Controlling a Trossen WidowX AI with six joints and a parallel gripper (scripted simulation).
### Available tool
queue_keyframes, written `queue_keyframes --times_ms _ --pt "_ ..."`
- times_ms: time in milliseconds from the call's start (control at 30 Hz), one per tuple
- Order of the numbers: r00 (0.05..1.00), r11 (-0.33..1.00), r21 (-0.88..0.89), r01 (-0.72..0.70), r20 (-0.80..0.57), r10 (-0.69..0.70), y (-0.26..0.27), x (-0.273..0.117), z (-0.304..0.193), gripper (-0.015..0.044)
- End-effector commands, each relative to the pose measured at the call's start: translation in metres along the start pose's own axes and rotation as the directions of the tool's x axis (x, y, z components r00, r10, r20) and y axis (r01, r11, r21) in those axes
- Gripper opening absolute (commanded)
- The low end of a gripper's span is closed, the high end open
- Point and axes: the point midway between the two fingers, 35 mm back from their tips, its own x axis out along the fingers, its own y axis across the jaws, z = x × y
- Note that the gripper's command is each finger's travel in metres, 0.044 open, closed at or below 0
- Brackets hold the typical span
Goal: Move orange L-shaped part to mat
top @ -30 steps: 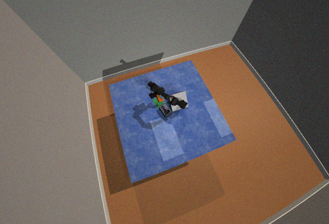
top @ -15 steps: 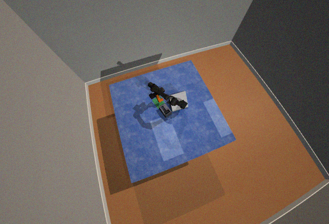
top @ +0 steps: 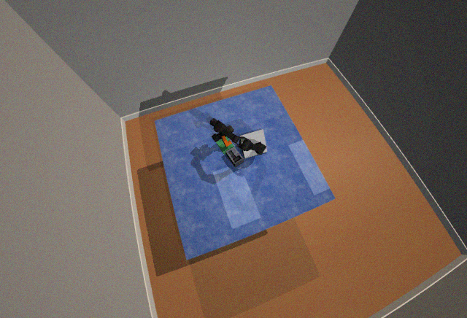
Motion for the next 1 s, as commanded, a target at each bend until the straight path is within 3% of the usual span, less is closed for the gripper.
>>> queue_keyframes --times_ms 0,967 --pt "1.0 1.0 0.006 -0.001 -0.008 0.001 0.0 0.01 -0.002 0.0" --pt "1.0 1.0 0.006 -0.002 -0.009 0.002 0.0 0.043 -0.002 0.0"
